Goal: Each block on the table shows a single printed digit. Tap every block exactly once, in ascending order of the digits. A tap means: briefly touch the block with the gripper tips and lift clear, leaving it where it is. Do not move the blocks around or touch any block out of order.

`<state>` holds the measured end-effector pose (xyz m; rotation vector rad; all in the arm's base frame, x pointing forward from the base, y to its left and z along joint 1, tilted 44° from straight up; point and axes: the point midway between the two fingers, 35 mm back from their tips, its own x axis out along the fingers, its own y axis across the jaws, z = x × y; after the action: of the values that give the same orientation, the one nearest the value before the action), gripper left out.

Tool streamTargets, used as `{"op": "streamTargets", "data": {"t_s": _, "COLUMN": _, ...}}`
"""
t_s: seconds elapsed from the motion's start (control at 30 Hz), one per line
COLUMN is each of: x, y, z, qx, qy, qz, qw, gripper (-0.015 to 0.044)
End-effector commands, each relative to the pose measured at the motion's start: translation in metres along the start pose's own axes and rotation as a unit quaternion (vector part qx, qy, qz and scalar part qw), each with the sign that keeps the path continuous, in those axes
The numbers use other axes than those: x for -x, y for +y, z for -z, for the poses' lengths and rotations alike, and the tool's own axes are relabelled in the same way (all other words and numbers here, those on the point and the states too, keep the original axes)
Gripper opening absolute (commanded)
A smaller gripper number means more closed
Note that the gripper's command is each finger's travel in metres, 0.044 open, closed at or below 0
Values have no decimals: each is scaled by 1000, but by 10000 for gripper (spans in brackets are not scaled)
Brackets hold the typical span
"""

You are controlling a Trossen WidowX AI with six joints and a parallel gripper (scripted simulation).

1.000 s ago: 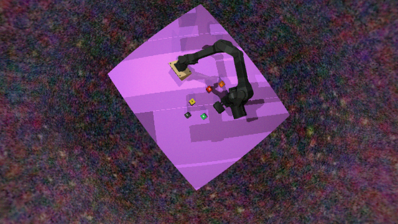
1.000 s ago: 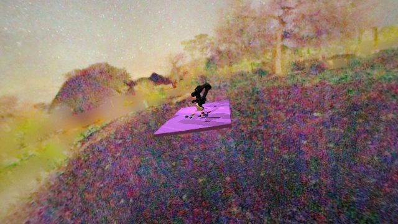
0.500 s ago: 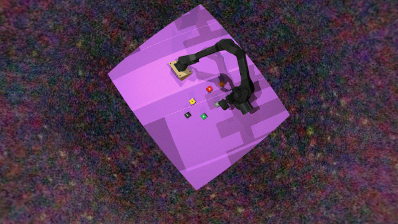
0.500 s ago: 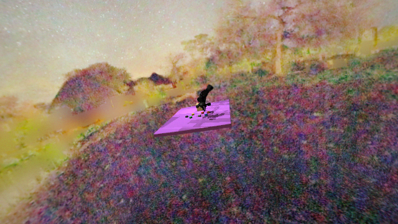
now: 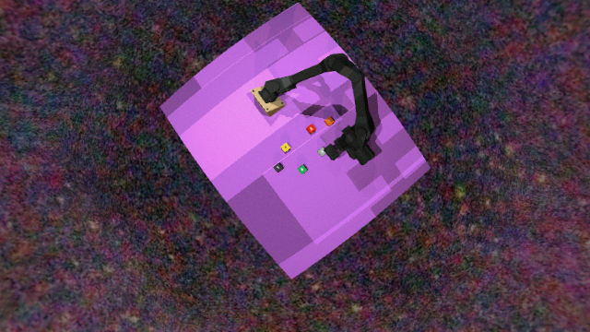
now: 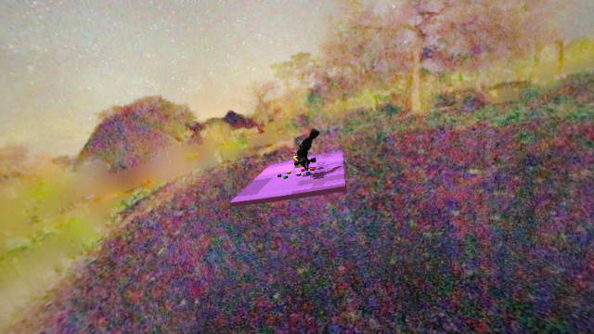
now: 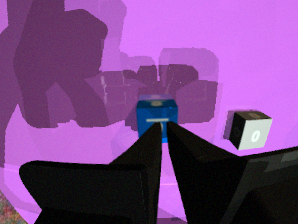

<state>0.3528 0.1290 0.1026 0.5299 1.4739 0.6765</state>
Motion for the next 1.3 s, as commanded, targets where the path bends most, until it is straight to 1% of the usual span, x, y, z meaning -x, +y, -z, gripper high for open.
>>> {"op": "streamTargets", "data": {"t_s": 0.0, "x": -8, "y": -1, "z": 2, "qx": -5, "qy": 3, "qz": -2, "qw": 1000, "gripper": 20}}
{"op": "streamTargets", "data": {"t_s": 0.2, "x": -17, "y": 0, "z": 2, "qx": -5, "qy": 3, "qz": -2, "qw": 1000, "gripper": 20}}
{"op": "streamTargets", "data": {"t_s": 0.4, "x": -17, "y": 0, "z": 2, "qx": -5, "qy": 3, "qz": -2, "qw": 1000, "gripper": 20}}
{"op": "streamTargets", "data": {"t_s": 0.53, "x": 11, "y": -1, "z": 2, "qx": -4, "qy": 3, "qz": -2, "qw": 1000, "gripper": 20}}
{"op": "streamTargets", "data": {"t_s": 0.67, "x": 13, "y": -1, "z": 2, "qx": -5, "qy": 3, "qz": -2, "qw": 1000, "gripper": 20}}
{"op": "streamTargets", "data": {"t_s": 0.73, "x": 22, "y": -1, "z": 1, "qx": -5, "qy": 3, "qz": -1, "qw": 1000, "gripper": 20}}
{"op": "streamTargets", "data": {"t_s": 0.87, "x": 74, "y": -2, "z": 0, "qx": -5, "qy": 3, "qz": 1, "qw": 1000, "gripper": 20}}
{"op": "streamTargets", "data": {"t_s": 0.93, "x": 91, "y": -2, "z": 1, "qx": -5, "qy": 4, "qz": 0, "qw": 1000, "gripper": 20}}
{"op": "streamTargets", "data": {"t_s": 1.1, "x": 94, "y": 1, "z": 9, "qx": -5, "qy": 4, "qz": 0, "qw": 1000, "gripper": 20}}
{"op": "streamTargets", "data": {"t_s": 1.27, "x": 97, "y": 16, "z": 62, "qx": -7, "qy": 5, "qz": 0, "qw": 1000, "gripper": 20}}
